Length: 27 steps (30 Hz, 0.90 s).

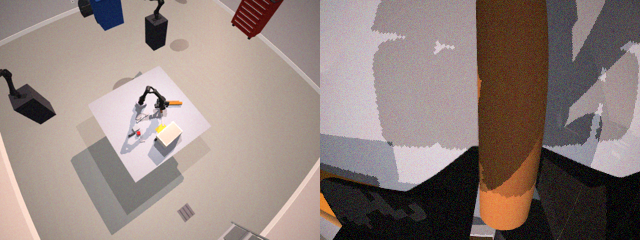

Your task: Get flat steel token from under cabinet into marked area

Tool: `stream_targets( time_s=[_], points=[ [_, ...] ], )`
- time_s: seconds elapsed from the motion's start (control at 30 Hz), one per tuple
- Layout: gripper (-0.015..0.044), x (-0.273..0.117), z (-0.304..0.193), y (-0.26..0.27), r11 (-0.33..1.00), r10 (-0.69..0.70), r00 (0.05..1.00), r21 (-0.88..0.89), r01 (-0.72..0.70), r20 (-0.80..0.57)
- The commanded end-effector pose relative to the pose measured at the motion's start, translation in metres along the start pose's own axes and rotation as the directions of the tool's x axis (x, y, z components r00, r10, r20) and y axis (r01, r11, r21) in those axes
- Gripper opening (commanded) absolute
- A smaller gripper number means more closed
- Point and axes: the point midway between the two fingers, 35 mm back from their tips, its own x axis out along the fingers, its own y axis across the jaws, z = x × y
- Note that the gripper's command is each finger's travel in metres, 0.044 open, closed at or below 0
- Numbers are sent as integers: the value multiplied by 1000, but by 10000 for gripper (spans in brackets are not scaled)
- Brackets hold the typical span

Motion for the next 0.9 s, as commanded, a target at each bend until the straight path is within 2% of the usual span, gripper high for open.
stream_targets(
  time_s=[0.0,0.87],
  points=[
    [0,-1,-1,3,1000,3,1000,-14,-3,0],
    [0,-1,-1,3,977,3,1000,-214,-3,0]
  ],
)
